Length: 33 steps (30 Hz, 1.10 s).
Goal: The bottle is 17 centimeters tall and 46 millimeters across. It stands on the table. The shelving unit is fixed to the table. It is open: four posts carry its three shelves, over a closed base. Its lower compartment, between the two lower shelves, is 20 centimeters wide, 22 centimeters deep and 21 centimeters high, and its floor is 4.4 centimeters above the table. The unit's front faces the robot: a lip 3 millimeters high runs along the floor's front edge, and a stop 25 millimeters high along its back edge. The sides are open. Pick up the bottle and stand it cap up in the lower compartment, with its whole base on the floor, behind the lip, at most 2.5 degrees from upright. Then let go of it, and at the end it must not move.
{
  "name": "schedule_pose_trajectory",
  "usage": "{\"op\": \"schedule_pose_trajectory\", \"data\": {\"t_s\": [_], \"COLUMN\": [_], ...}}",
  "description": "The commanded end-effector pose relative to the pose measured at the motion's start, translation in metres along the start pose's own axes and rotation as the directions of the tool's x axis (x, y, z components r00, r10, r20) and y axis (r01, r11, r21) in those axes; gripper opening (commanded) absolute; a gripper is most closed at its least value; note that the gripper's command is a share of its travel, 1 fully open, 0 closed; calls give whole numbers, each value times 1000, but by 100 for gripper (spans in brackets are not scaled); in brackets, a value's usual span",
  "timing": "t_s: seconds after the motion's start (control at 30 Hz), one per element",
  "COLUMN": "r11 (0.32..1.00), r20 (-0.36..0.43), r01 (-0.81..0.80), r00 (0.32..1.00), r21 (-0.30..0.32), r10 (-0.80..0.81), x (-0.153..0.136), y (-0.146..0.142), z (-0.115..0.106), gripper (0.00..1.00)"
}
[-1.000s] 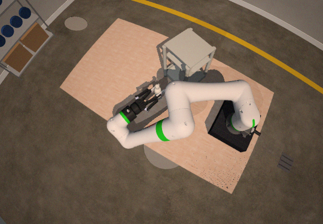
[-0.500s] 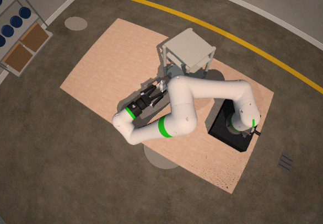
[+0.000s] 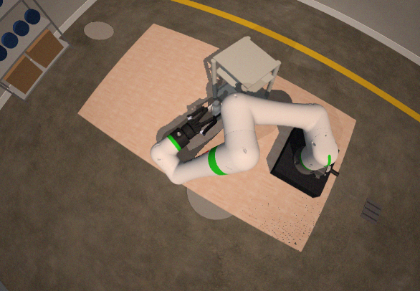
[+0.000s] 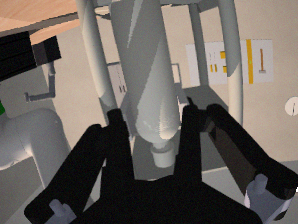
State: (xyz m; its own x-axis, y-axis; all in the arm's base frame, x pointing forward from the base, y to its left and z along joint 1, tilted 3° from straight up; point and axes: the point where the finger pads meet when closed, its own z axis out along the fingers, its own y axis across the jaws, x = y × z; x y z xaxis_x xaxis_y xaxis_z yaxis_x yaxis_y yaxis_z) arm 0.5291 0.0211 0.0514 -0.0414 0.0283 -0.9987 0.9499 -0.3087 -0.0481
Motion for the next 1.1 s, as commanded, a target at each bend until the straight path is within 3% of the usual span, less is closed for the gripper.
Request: {"op": "schedule_pose_trajectory", "data": {"t_s": [0.0, 0.5, 1.07], "r11": [1000, 1000, 1000], "r20": [0, 0, 0], "r01": [-1, -1, -1], "r00": [1000, 1000, 1000], "r21": [0, 0, 0], "r10": [1, 1, 1], "x": [0, 0, 0], "y": [0, 1, 25], "z": [3, 6, 6], "gripper": [0, 0, 0]}}
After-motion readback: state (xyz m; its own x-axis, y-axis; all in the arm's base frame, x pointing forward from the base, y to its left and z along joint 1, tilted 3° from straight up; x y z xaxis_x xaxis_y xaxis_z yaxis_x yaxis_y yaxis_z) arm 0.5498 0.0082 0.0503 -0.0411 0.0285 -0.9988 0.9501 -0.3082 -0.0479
